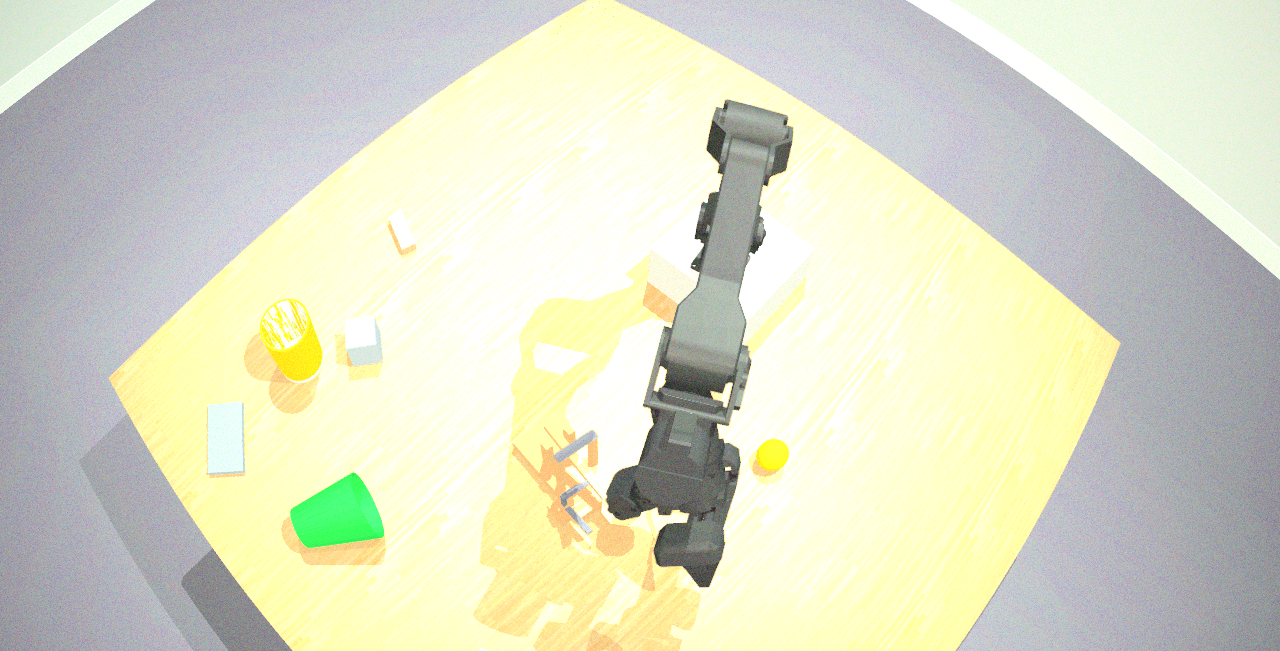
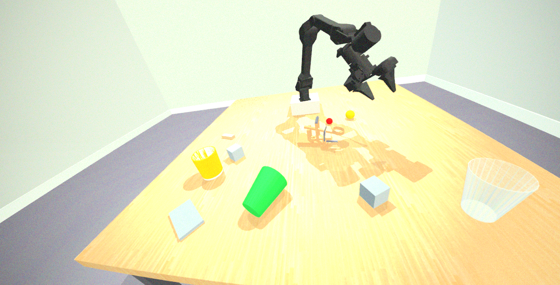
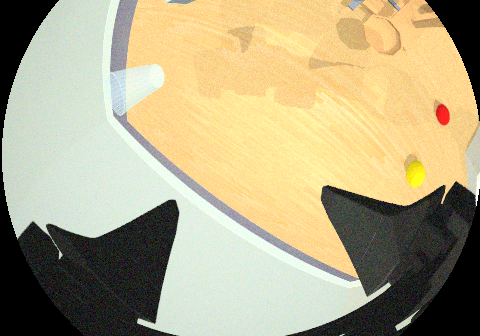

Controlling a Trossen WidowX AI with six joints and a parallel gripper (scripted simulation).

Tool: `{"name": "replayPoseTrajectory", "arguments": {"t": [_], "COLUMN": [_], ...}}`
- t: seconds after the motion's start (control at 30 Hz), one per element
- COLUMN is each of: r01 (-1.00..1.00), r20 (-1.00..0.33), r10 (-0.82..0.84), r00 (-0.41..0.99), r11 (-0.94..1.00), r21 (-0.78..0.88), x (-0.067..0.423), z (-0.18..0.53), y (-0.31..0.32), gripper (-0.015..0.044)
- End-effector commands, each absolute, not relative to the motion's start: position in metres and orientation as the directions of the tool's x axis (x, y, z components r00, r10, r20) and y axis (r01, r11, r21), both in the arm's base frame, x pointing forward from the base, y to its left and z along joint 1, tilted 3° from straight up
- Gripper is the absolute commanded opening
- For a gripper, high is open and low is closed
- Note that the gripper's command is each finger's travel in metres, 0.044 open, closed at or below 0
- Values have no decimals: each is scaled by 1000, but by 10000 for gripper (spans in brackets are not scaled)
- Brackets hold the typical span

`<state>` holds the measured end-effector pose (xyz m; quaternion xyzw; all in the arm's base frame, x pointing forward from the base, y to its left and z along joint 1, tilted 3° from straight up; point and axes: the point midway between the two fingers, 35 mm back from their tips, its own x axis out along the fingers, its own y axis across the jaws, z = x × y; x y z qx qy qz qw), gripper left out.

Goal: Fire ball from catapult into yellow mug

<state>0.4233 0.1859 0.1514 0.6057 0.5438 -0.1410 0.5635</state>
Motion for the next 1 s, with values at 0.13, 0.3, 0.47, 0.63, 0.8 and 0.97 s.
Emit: {"name": "replayPoseTrajectory", "arguments": {"t": [0.13,0.3,0.47,0.63,0.8,0.97], "r01": [918,958,977,974,951,941], "r20": [-883,-928,-964,-987,-999,-1000], "r10": [343,252,168,96,38,24], "r00": [321,273,208,126,32,4], "r11": [116,20,-89,-199,-309,-339], "r21": [379,287,195,105,19,-5], "x": [417,407,392,372,347,340], "z": [123,111,101,93,88,87], "y": [114,71,29,-10,-46,-55], "gripper": [440,440,440,440,440,440]}}
